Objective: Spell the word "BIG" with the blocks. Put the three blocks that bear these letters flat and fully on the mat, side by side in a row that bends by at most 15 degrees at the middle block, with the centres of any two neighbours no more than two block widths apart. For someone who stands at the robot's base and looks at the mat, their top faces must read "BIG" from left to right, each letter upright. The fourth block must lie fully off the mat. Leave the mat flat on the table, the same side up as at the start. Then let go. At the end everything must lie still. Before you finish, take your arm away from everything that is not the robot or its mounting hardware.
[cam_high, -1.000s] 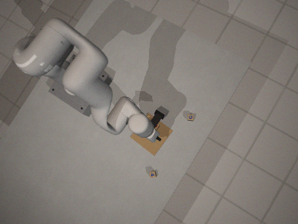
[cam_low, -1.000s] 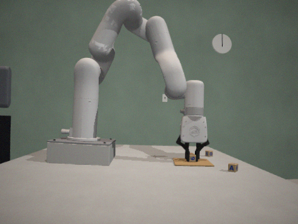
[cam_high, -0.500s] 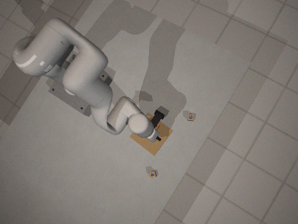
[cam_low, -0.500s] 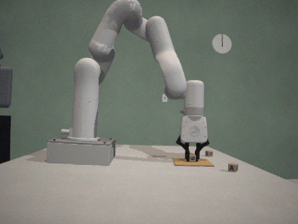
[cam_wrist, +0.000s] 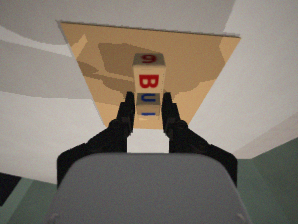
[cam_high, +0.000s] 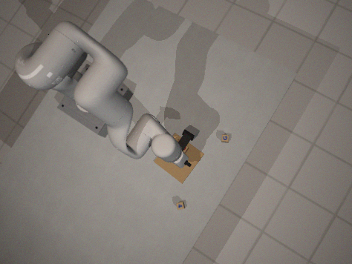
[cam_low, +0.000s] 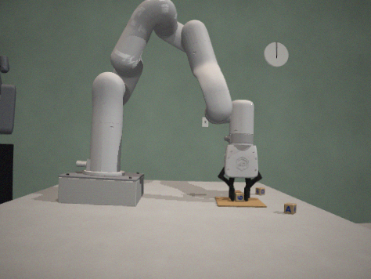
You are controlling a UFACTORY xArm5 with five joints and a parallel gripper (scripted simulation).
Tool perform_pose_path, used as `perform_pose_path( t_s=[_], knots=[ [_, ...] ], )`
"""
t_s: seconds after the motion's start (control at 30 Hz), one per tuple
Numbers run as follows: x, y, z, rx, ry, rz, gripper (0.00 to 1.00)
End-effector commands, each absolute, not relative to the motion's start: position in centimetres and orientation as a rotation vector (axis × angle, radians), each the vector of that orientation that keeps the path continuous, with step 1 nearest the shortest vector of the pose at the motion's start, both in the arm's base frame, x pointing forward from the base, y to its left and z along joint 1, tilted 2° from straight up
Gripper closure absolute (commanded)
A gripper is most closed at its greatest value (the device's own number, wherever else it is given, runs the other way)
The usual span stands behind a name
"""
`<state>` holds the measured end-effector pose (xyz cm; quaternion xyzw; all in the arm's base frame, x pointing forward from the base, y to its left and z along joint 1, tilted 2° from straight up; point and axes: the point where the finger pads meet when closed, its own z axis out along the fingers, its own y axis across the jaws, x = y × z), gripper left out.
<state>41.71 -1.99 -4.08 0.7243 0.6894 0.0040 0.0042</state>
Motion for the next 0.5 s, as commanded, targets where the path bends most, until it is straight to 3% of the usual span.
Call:
perform_pose_path(
  t_s=[0.0, 0.47],
  knots=[
    [41.84, -2.0, -3.98, 2.268, 2.158, 0.016, 0.58],
    [41.83, -1.99, -3.68, 2.268, 2.158, 0.016, 0.58]
  ],
)
